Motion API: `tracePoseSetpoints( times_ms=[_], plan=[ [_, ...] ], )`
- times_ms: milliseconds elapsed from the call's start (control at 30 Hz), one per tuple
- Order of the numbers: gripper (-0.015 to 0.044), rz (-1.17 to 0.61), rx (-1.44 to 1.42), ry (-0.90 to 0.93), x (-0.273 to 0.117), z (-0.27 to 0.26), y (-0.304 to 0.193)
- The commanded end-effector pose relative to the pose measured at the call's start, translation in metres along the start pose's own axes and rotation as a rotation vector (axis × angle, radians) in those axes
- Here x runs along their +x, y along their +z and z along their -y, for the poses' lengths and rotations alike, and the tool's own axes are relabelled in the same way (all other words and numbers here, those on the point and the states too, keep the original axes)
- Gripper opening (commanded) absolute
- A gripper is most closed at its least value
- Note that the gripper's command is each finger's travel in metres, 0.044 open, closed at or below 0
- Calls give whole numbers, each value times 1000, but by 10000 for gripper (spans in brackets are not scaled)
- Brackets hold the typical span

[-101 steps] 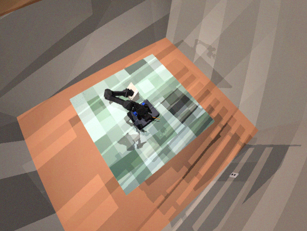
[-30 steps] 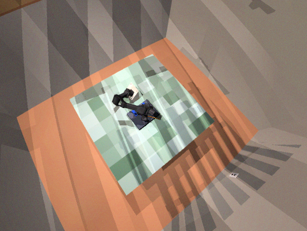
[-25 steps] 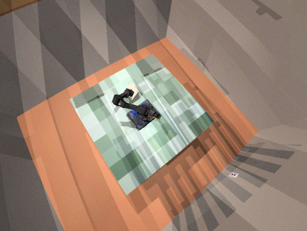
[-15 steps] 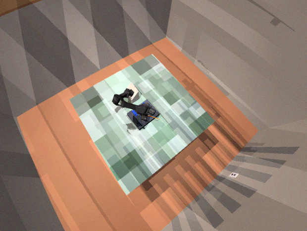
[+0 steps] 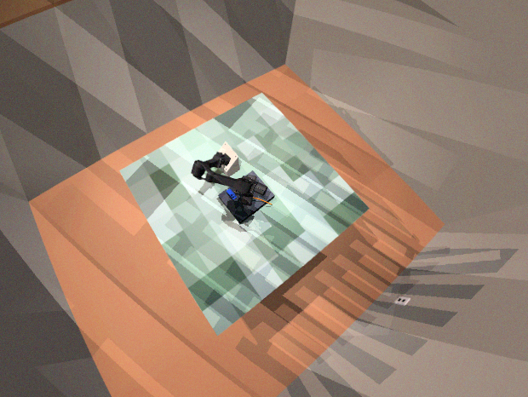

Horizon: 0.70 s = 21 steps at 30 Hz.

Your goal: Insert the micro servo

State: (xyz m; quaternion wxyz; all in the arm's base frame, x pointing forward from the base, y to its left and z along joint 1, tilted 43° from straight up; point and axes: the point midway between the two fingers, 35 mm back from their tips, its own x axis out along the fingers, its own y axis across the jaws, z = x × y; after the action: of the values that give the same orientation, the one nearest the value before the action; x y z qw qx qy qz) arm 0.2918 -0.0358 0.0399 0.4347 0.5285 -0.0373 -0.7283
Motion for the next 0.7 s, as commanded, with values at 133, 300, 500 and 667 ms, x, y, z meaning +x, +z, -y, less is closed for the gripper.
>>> tracePoseSetpoints(
  times_ms=[133,300,500,667],
  plan=[
    [0,-6,0,-3,-2,9,-4],
    [0,-6,0,-3,-2,2,2],
    [0,-6,-118,-2,-2,2,2],
    [0,-6,-291,-2,-2,2,2]
  ],
)
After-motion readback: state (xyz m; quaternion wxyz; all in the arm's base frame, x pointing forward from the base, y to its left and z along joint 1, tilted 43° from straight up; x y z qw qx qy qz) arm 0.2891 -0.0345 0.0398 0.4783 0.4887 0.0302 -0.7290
